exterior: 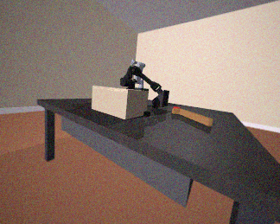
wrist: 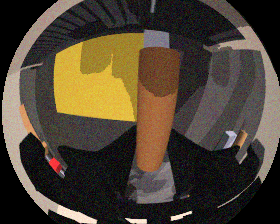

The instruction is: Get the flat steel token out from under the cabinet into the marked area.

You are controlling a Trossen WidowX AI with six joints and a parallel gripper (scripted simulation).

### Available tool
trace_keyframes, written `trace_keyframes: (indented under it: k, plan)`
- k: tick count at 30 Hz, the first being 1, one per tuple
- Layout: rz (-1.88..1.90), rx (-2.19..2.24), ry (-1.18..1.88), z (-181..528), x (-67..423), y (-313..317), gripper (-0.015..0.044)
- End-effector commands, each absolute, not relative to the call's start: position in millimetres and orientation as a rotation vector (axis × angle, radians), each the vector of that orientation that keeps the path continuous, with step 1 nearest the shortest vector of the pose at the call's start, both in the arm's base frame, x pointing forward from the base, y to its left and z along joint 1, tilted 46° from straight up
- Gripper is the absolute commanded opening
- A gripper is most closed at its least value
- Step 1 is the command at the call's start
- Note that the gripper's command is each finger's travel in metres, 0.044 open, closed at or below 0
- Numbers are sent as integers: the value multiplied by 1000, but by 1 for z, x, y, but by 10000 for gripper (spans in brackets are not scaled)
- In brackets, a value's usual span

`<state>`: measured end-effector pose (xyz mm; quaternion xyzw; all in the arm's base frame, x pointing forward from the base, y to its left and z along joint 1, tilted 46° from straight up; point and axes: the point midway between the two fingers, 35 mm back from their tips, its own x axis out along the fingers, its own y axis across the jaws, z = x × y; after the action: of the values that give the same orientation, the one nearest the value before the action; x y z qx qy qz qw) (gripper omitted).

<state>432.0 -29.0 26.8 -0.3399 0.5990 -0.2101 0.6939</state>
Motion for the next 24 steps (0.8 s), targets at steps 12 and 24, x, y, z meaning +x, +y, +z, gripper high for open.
trace_keyframes:
  k: [12,24]
  plan:
    - [-463,-769,1343,12,429,-17,0]
    - [-462,-768,1343,4,428,-10,0]
